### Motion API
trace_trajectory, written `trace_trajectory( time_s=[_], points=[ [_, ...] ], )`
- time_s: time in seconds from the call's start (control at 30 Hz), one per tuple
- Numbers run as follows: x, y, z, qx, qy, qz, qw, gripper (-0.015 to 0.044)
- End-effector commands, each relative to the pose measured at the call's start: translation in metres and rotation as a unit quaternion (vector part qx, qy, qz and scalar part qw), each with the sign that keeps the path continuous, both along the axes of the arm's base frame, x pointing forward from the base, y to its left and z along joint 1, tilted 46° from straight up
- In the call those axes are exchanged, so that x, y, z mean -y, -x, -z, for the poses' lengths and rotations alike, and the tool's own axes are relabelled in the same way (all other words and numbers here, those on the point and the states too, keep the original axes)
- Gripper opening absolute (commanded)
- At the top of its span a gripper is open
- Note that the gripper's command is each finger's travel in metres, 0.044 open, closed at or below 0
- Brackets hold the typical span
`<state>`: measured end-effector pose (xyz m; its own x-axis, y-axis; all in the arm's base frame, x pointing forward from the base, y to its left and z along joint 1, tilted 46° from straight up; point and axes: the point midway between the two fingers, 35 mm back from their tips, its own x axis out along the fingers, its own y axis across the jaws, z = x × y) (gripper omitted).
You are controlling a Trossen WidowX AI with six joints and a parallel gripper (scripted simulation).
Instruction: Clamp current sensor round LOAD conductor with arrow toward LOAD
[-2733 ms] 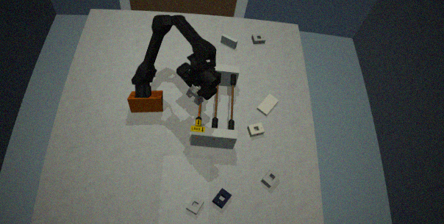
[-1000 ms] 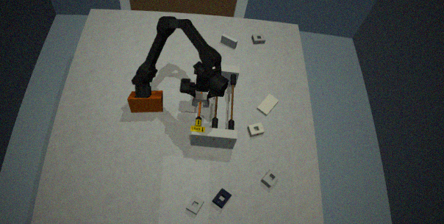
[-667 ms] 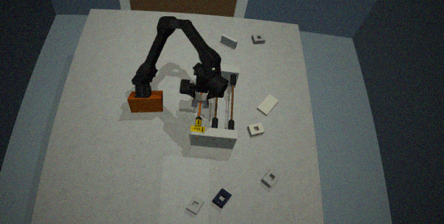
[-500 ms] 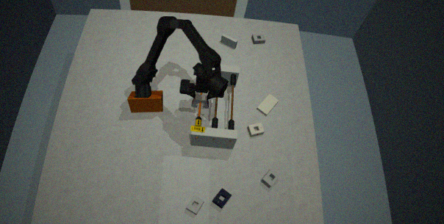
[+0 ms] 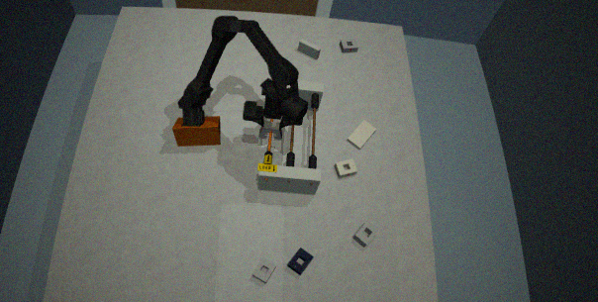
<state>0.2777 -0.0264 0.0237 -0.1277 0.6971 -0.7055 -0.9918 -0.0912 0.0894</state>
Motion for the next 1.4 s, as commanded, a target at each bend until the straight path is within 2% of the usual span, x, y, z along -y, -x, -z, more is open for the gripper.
trace_trajectory(
  time_s=[0.0,0.63,1.17,1.2,1.37],
  points=[
    [0.0002,-0.0003,-0.0003,0.0,0.0,0.0,1.0,0.0],
    [0.0002,-0.0003,-0.0003,0.0,0.0,0.0,1.0,0.0],
    [0.0002,-0.0003,-0.0003,0.0,0.0,0.0,1.0,0.042],
    [0.0002,-0.0003,-0.0003,0.0,0.0,0.0,1.0,0.044],
    [0.0002,-0.0003,-0.0003,0.0,0.0,0.0,1.0,0.044]
  ],
)
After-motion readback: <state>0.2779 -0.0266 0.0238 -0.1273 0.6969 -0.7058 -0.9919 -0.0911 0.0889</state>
